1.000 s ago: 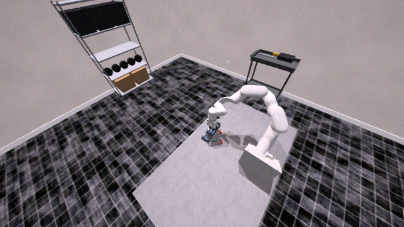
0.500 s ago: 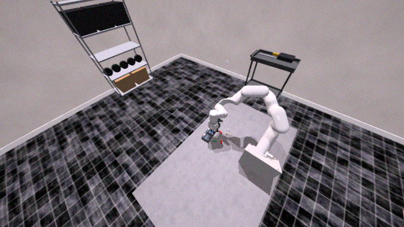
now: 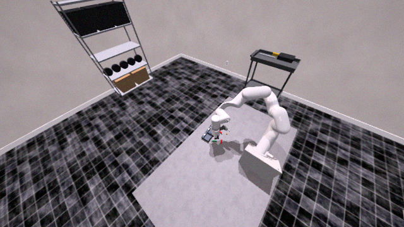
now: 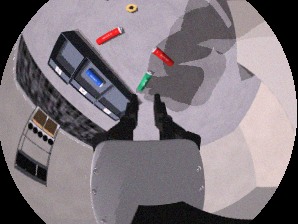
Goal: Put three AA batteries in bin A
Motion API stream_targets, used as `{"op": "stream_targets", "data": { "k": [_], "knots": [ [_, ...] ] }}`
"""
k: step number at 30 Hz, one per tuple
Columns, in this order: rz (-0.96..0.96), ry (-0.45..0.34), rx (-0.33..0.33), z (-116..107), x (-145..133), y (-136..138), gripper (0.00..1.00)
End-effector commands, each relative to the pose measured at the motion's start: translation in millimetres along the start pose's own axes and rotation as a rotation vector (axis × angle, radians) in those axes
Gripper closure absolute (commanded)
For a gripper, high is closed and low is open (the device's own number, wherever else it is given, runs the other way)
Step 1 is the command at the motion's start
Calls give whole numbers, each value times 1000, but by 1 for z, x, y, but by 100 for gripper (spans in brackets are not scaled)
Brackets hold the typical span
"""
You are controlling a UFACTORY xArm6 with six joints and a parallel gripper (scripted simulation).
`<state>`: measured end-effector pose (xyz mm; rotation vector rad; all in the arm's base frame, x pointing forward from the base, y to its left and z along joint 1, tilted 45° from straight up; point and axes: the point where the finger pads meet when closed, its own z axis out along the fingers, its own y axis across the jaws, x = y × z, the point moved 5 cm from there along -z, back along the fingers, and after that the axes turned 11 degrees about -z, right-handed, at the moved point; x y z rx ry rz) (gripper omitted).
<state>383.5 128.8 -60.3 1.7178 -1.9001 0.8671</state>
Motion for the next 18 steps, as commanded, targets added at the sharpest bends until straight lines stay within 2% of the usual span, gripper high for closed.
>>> {"op": "stream_targets", "data": {
  "k": [1,11,13,14,18],
  "knots": [
    [158,-5,14,-2,-2,2,72],
    [414,-9,27,-2,-2,3,72],
    [414,-9,27,-2,-2,3,72],
    [487,-10,37,-2,-2,3,72],
    [493,-11,38,-2,-2,3,72]
  ]
}}
